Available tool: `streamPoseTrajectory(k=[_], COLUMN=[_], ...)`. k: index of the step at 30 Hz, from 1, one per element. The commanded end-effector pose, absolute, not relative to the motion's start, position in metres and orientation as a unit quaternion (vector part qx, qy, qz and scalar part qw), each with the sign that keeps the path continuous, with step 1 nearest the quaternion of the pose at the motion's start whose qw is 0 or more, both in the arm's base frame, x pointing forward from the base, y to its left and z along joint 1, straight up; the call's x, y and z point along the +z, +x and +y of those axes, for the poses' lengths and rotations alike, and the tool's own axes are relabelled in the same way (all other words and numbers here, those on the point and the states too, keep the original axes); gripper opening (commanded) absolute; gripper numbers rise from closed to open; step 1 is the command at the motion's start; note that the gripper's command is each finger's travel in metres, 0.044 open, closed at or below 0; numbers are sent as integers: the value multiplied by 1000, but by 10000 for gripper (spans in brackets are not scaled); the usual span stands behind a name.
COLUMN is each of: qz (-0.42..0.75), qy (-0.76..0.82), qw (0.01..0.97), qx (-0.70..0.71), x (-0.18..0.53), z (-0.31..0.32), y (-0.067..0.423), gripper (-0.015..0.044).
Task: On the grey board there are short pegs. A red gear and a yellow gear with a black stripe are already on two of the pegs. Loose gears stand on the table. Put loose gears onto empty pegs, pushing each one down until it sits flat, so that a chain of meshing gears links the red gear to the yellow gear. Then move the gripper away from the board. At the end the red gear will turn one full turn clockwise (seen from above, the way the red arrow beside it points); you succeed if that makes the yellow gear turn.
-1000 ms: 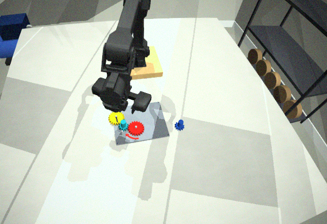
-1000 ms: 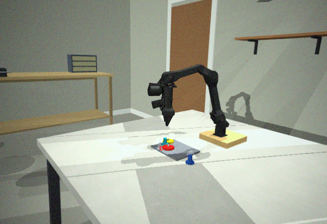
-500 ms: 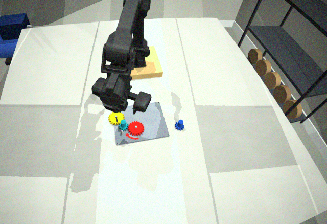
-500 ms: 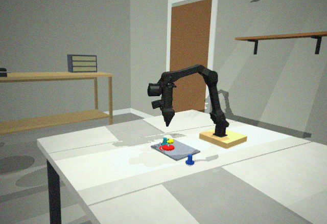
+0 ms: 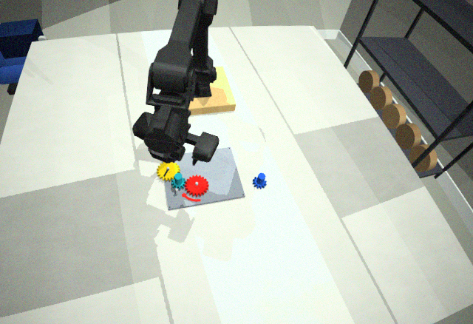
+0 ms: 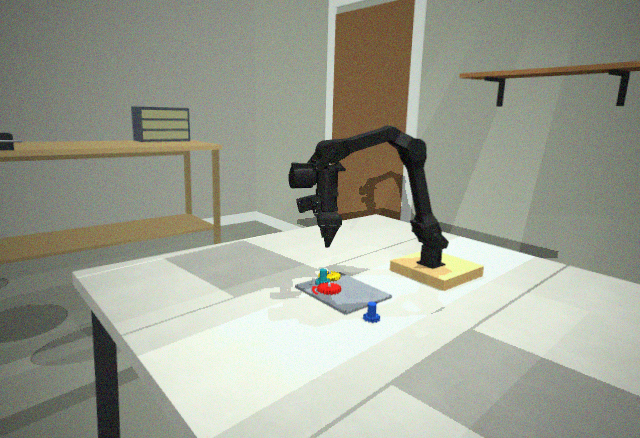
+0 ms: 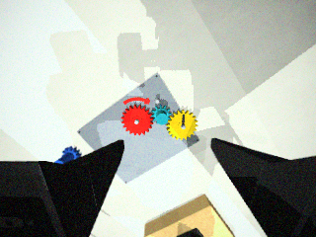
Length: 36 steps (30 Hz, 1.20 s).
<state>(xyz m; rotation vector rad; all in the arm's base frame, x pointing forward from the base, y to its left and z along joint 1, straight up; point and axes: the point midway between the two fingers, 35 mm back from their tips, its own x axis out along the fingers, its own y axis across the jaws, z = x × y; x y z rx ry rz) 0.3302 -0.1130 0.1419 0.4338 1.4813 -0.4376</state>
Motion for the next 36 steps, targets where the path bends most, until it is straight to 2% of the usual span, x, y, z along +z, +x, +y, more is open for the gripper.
streamPoseTrajectory(k=[1,15,25,36], qz=[664,662,657,668], qy=[195,193,196,206], qw=[694,697,706,692], qx=[-196,-194,-179,-180], x=[142,143,158,174], z=[-113,-101,45,193], y=[330,333,335,256], gripper=[440,440,440,440])
